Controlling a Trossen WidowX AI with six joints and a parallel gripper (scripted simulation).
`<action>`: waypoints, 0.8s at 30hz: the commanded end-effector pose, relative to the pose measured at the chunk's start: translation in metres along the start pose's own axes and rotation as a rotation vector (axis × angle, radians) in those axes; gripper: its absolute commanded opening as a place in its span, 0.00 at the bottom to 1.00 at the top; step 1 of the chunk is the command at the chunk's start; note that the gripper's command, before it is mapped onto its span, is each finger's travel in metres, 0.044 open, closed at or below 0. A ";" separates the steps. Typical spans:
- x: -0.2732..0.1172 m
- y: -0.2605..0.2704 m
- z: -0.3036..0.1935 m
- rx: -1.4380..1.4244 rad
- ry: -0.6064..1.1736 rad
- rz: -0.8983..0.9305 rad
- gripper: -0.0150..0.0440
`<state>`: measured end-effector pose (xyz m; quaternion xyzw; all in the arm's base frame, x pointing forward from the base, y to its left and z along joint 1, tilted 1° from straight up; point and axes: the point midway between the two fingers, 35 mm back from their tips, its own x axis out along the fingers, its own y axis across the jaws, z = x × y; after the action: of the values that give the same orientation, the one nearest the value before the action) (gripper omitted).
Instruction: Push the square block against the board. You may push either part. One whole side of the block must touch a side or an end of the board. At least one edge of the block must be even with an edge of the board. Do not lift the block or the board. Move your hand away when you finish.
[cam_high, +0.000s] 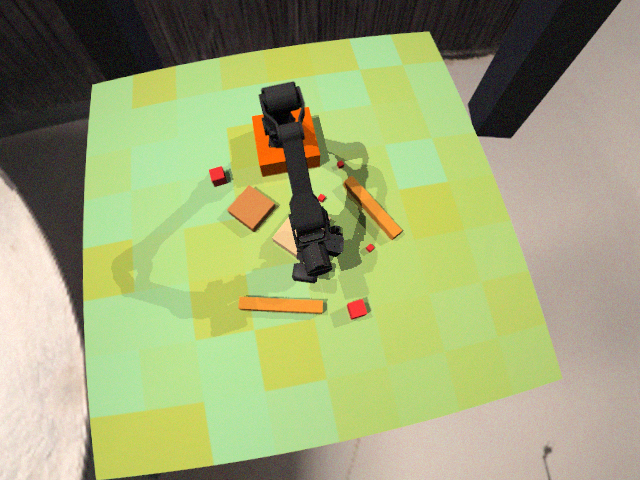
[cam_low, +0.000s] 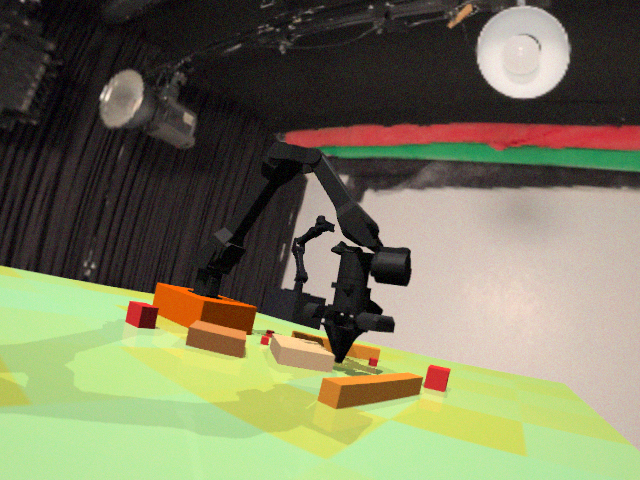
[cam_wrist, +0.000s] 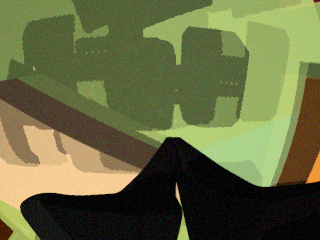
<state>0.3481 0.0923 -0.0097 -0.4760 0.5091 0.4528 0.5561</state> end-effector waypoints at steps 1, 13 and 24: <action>0.008 0.006 0.001 0.003 0.019 0.031 0.25; 0.008 0.002 0.020 0.003 0.018 0.030 0.25; 0.008 -0.001 0.038 0.003 0.016 0.030 0.25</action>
<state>0.3522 0.1261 -0.0169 -0.4711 0.5200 0.4588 0.5451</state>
